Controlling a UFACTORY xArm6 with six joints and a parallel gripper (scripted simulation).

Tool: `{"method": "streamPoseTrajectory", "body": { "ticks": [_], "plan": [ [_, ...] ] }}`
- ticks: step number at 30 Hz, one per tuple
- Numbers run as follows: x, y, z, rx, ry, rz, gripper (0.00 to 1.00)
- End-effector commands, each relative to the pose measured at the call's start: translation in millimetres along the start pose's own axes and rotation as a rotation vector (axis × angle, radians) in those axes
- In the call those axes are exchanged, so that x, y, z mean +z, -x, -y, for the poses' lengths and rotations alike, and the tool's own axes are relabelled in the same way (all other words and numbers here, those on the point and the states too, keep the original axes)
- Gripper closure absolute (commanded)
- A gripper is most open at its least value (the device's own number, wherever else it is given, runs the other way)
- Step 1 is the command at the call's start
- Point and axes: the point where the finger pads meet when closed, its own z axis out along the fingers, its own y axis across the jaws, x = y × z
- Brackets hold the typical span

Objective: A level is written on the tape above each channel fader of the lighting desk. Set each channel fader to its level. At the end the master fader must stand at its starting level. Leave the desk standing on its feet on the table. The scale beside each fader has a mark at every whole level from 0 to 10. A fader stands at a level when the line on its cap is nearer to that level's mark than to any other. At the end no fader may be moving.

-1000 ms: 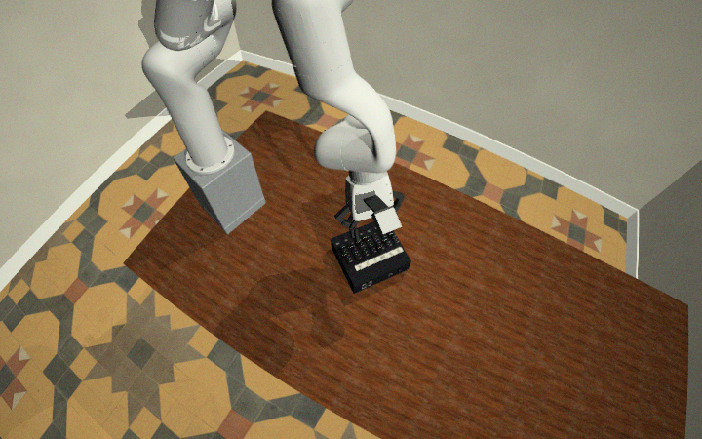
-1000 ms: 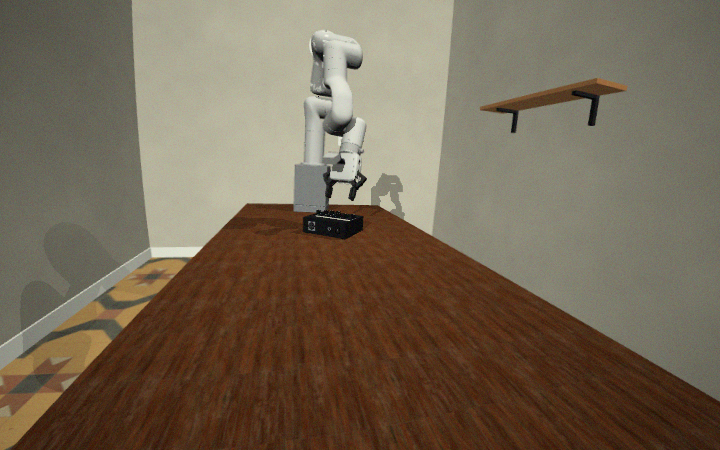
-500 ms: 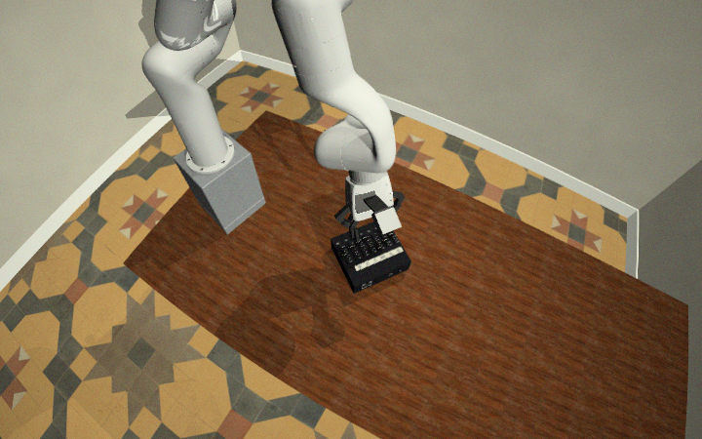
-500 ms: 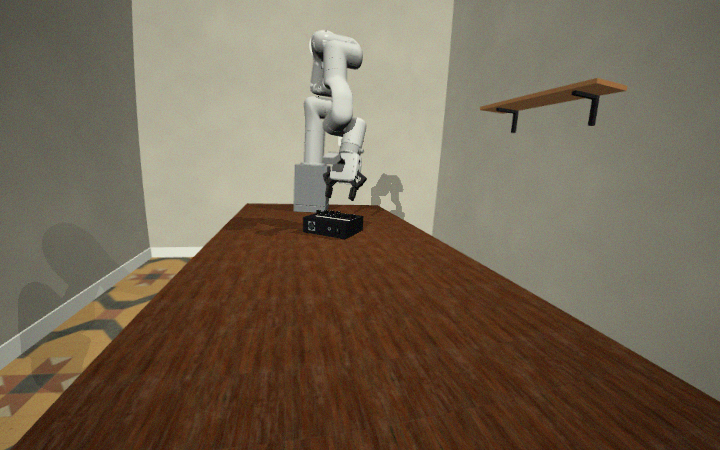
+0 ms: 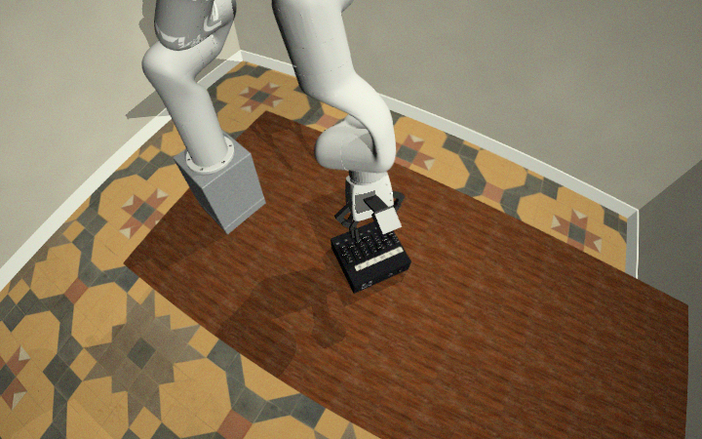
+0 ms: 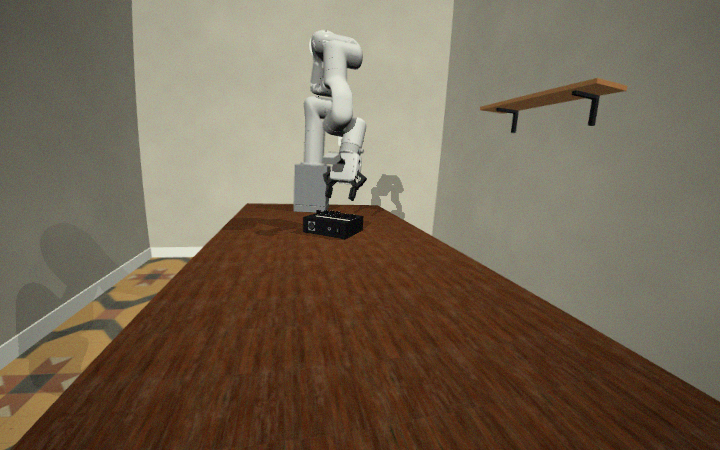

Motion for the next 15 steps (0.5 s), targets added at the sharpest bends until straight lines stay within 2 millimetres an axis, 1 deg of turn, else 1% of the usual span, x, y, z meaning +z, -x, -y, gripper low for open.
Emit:
{"method": "streamPoseTrajectory", "body": {
  "ticks": [1, 10, 15],
  "plan": [
    [-1, -1, 1, 0.001, -0.002, -0.002, 0.0],
    [-3, -6, 1, 0.043, 0.013, 0.002, 0.0],
    [-10, -18, 1, 0.168, 0.056, 0.022, 0.0]
  ]
}}
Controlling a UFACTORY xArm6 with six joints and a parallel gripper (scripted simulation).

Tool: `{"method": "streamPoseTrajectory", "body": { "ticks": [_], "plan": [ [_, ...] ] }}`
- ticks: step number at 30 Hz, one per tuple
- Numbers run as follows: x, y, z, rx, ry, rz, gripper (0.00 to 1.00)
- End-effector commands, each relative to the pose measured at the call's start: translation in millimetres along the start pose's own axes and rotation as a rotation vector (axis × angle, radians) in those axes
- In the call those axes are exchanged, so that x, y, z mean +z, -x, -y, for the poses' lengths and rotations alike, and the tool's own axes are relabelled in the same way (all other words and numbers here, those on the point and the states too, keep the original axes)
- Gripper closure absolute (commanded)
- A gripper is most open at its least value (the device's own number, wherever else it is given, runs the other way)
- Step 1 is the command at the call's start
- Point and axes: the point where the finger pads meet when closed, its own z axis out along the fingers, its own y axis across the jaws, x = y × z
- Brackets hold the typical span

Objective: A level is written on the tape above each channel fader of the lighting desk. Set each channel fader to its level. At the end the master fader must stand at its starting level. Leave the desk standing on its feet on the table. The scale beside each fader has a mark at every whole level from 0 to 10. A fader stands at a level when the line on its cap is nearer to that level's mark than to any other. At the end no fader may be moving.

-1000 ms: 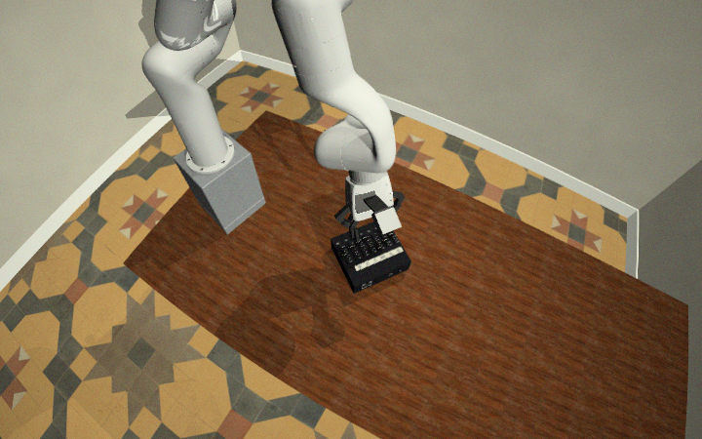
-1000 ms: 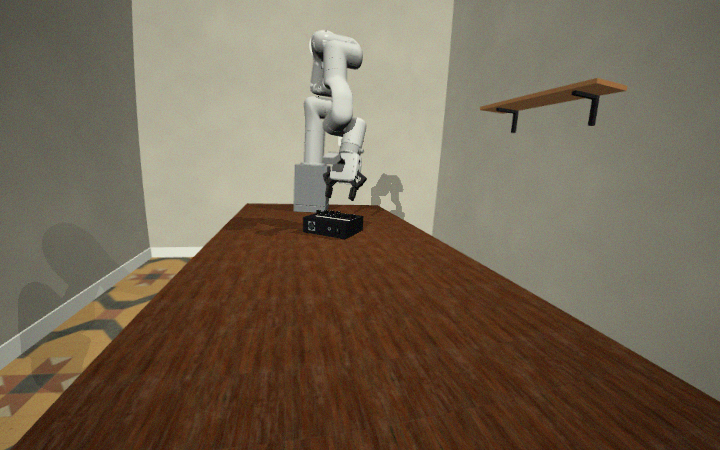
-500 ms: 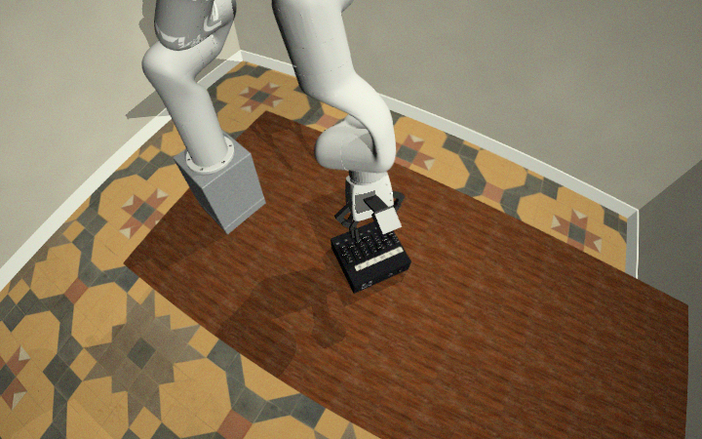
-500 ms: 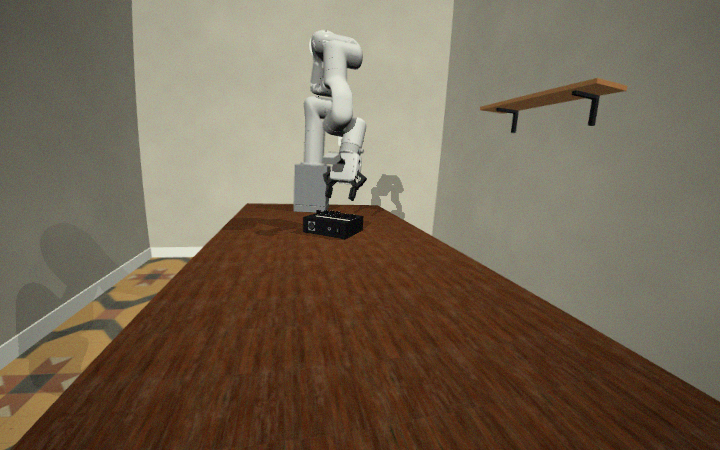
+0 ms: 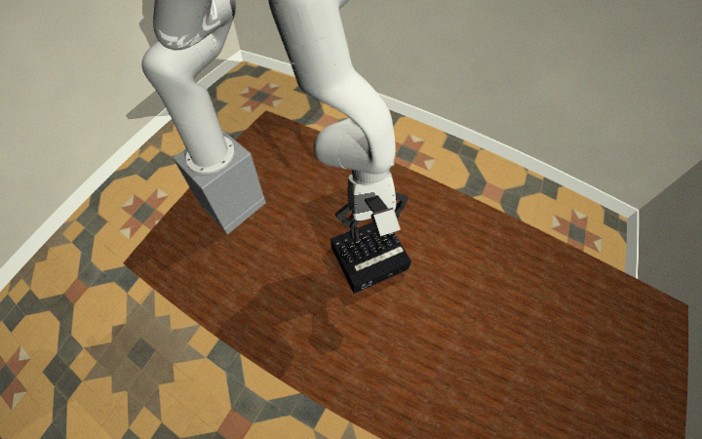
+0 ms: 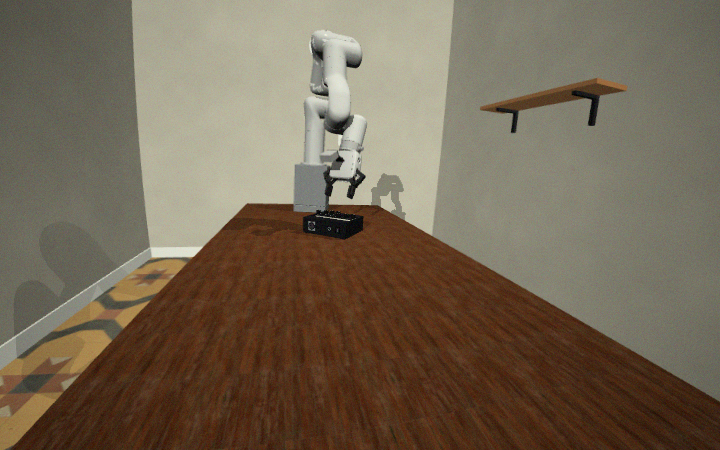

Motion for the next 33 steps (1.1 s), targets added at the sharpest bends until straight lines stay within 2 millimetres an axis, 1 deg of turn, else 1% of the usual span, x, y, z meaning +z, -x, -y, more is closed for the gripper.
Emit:
{"method": "streamPoseTrajectory", "body": {
  "ticks": [1, 5, 9, 10, 12, 19, 24, 33],
  "plan": [
    [-7, -13, 1, 0.118, 0.044, 0.023, 0.0],
    [-17, -25, -2, 0.278, 0.094, 0.07, 0.0],
    [-28, -32, -6, 0.45, 0.136, 0.144, 0.0],
    [-30, -33, -6, 0.491, 0.144, 0.165, 0.0],
    [-30, -33, -6, 0.491, 0.144, 0.165, 0.0],
    [-47, -34, -8, 0.718, 0.162, 0.304, 0.0],
    [-53, -33, -6, 0.786, 0.158, 0.351, 0.0],
    [-54, -33, -6, 0.794, 0.158, 0.357, 0.0]
  ]
}}
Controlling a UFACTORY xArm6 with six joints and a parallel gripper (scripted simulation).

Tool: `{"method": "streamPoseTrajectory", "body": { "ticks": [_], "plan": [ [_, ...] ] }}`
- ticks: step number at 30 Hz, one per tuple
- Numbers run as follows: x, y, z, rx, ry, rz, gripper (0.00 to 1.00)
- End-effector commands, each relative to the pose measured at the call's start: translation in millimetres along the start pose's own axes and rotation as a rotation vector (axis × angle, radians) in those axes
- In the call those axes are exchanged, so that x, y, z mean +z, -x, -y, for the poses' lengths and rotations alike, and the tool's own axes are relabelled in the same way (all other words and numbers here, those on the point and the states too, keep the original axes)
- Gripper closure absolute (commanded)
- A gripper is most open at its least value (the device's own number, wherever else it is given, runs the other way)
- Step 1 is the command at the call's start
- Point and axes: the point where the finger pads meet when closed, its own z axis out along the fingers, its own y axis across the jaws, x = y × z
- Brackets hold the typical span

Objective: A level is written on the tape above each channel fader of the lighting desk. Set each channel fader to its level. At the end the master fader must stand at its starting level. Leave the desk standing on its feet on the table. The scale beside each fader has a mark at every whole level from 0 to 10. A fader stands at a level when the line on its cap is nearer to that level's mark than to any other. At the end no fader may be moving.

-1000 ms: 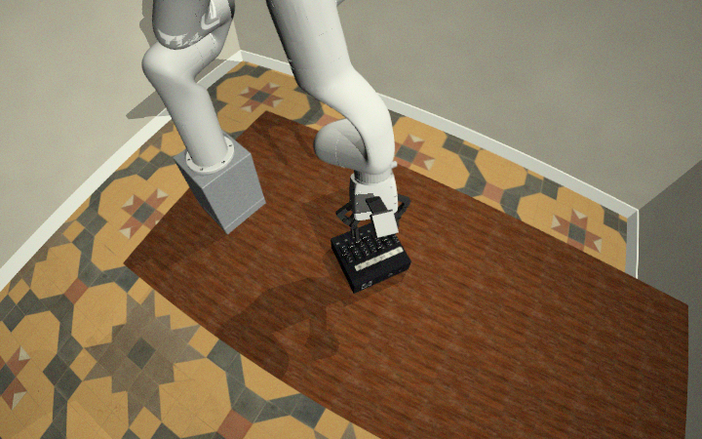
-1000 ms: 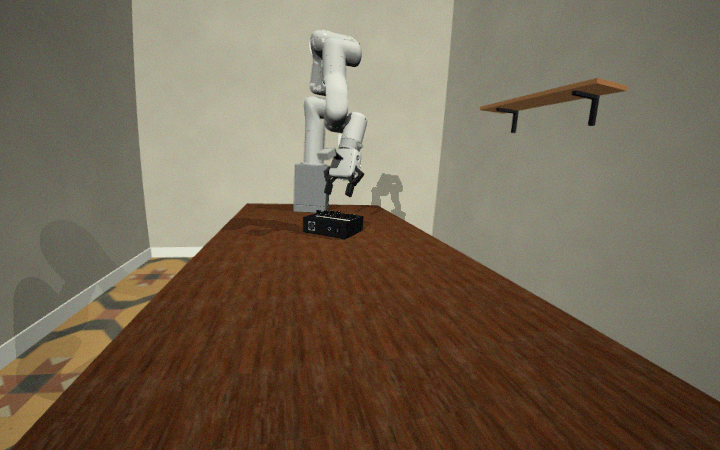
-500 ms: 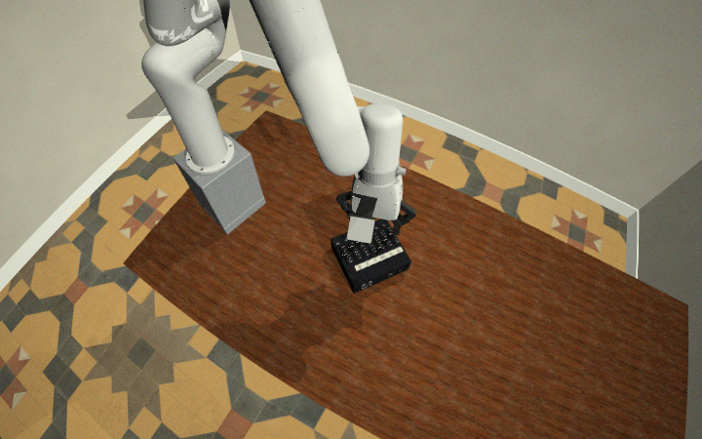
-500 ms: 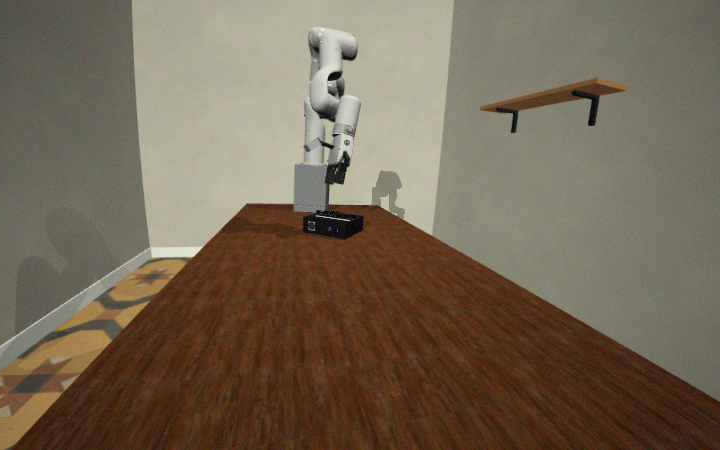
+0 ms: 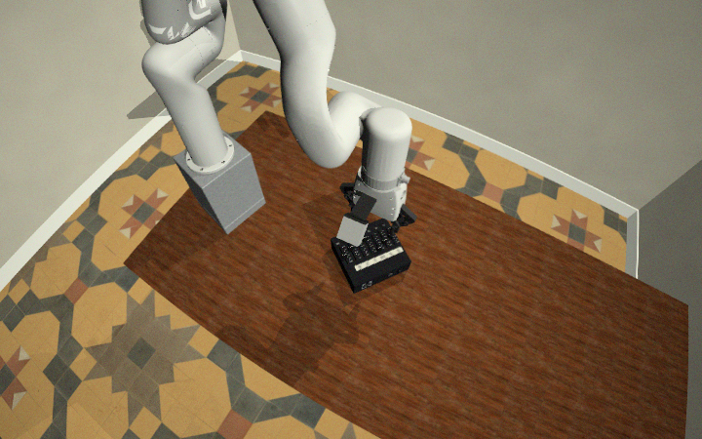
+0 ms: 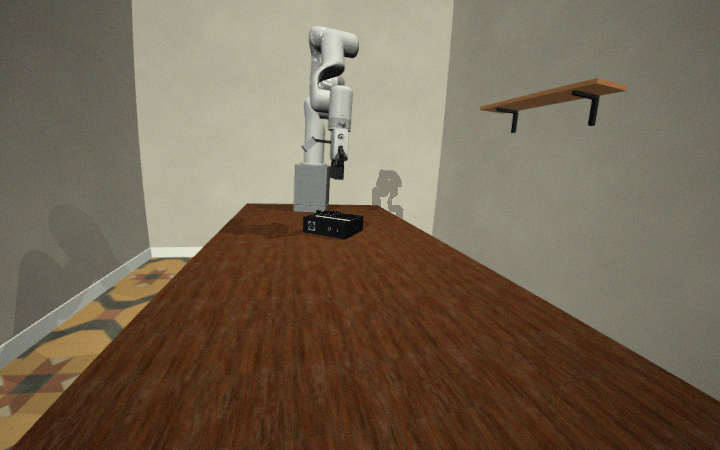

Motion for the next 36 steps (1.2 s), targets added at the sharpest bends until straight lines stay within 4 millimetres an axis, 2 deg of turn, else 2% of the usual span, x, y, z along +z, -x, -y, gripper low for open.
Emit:
{"method": "streamPoseTrajectory", "body": {
  "ticks": [1, 8, 11, 13, 17, 20, 24, 27, 36],
  "plan": [
    [-1, -2, 2, -0.003, 0.019, 0.028, 0.0],
    [-2, -2, 2, -0.012, 0.017, 0.025, 0.0],
    [-14, 3, -3, -0.11, 0.0, -0.009, 0.0],
    [-14, 3, -3, -0.11, 0.0, -0.009, 0.0],
    [-47, 14, -19, -0.39, -0.053, -0.114, 0.0],
    [-73, 22, -34, -0.53, -0.081, -0.167, 0.0],
    [-92, 28, -46, -0.736, -0.125, -0.253, 0.0],
    [-94, 29, -47, -0.879, -0.165, -0.327, 0.0],
    [-94, 29, -47, -0.883, -0.167, -0.329, 0.0]
  ]
}}
